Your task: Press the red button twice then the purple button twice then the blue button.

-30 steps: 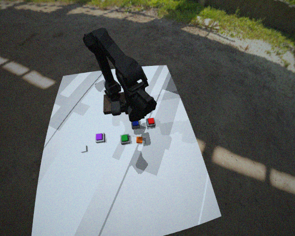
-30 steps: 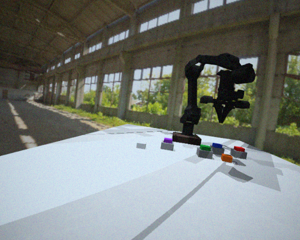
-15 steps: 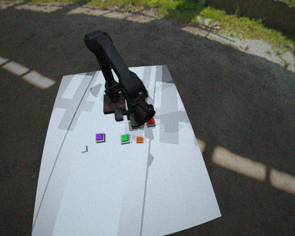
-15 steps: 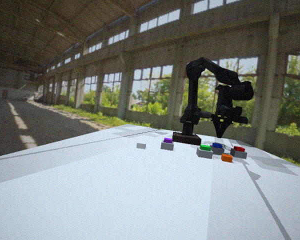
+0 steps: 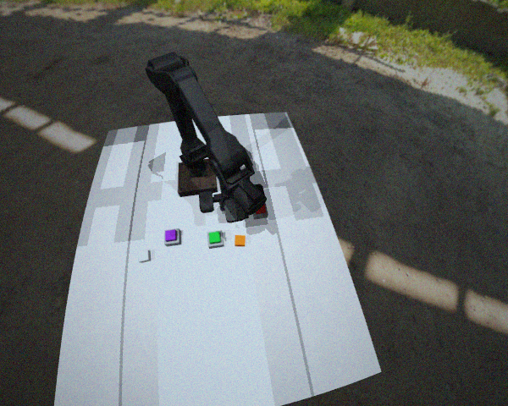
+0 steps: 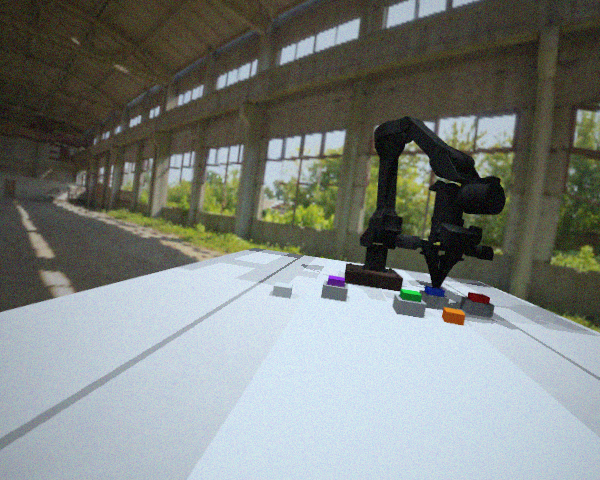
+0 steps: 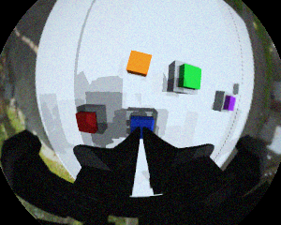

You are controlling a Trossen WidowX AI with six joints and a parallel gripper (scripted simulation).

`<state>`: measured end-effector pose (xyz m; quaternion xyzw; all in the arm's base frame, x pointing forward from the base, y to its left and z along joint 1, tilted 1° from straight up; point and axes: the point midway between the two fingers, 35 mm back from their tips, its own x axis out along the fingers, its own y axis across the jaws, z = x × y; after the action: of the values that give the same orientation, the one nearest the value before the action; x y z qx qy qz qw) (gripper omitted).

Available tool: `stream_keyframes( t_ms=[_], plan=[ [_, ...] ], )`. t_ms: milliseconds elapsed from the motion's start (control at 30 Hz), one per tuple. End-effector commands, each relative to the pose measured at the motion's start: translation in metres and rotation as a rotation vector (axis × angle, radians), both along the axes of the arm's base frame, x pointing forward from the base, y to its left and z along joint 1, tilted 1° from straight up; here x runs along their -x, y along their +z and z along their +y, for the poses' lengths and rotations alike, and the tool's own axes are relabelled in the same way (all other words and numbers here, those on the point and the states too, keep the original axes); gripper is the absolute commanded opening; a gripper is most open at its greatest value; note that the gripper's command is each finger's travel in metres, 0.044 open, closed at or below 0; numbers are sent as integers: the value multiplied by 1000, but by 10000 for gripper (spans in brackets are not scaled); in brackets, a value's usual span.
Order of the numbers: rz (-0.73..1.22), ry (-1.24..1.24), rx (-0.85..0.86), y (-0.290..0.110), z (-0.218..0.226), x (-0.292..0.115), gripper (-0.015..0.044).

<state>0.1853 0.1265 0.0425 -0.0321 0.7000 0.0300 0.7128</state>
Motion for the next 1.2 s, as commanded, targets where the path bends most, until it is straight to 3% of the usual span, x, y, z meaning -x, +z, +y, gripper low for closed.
stream_keyframes(
  t_ms=[0, 667, 800, 933, 1167],
  plan=[
    [4, -4, 4, -8, -1, 1, 20],
    [4, -4, 4, -10, -1, 1, 20],
    [3, -3, 3, 22, -1, 1, 20],
    [4, -4, 3, 24, -1, 1, 20],
    [2, 45, -3, 55, 48, -20, 204]
  ],
)
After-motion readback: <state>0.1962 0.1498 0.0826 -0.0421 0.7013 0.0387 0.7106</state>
